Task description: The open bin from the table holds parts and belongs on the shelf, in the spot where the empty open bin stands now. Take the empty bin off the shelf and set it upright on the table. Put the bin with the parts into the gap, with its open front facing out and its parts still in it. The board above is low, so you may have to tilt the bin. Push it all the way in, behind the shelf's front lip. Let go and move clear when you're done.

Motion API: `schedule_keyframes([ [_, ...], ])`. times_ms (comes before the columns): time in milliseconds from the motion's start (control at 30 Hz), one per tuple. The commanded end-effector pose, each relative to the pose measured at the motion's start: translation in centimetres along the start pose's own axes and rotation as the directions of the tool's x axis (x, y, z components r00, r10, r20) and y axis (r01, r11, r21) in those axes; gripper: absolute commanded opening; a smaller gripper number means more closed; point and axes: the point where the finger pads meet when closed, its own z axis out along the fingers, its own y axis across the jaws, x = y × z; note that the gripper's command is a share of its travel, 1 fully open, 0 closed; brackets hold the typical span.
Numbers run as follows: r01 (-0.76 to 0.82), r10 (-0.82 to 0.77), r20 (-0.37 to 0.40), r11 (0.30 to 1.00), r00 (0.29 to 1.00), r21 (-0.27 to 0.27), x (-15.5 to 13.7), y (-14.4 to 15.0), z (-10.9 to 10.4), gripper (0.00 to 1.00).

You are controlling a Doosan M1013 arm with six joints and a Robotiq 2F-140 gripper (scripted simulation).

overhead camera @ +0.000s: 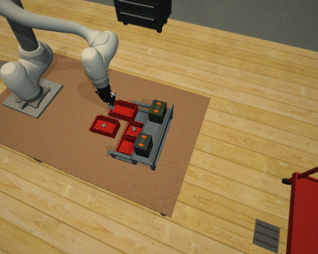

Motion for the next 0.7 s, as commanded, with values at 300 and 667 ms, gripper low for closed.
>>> schedule_keyframes([
  [300,0.004,-0.004,0.004,1.000,1.000,-0.002,0.09,-1.28,0.03,0.10],
  [667,0.004,-0.004,0.004,1.000,1.000,-0.002,0.09,-1.45,0.03,0.10],
])
